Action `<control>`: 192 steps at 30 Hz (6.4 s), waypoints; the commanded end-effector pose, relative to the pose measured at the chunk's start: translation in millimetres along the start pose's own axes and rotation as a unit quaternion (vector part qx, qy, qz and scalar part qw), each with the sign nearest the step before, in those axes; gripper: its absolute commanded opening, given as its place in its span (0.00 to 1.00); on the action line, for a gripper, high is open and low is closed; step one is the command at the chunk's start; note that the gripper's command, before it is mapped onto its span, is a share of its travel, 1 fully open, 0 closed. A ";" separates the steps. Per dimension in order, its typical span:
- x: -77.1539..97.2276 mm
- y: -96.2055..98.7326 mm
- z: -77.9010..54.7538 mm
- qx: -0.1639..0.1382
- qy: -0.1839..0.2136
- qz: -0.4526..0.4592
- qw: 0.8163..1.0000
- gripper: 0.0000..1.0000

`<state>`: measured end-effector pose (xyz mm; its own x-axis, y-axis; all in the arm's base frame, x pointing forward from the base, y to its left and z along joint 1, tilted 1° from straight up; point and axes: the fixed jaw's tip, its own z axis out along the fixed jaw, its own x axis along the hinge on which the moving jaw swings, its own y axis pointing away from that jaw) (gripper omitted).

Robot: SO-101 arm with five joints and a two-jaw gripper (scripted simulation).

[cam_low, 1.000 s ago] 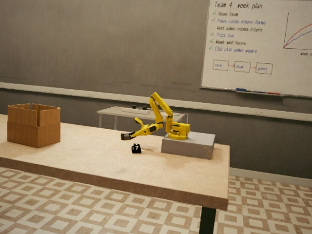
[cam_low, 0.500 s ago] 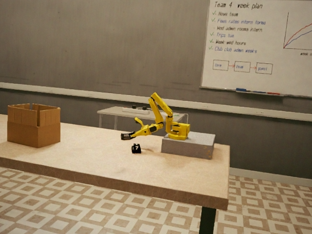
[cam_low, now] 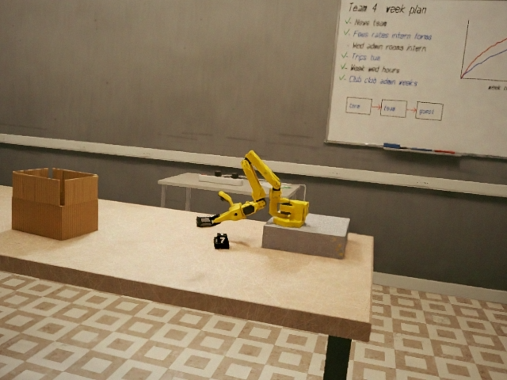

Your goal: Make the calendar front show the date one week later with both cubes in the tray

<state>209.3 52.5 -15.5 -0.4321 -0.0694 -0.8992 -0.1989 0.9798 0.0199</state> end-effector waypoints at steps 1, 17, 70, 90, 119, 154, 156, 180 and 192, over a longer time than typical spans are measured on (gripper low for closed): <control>0.2 1.5 1.3 -0.003 -0.005 0.004 1.000 0.00; 4.9 1.5 3.6 -0.003 0.001 0.004 1.000 0.00; 22.5 1.3 11.8 -0.003 0.019 0.005 1.000 0.00; 29.7 1.2 15.1 -0.003 0.024 0.005 1.000 0.00; 30.3 1.2 15.4 -0.003 0.024 0.005 1.000 0.18; 28.9 1.2 11.2 -0.003 0.030 0.005 1.000 0.36; 27.7 1.2 7.5 -0.003 0.035 0.005 0.999 0.36; 18.7 1.0 -38.7 -0.001 0.088 0.001 0.996 0.36; 18.7 1.0 -38.7 -0.001 0.088 0.001 0.996 0.36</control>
<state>199.8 50.8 -44.6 -0.5151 -0.0843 -0.8530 -0.1970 0.9802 0.0220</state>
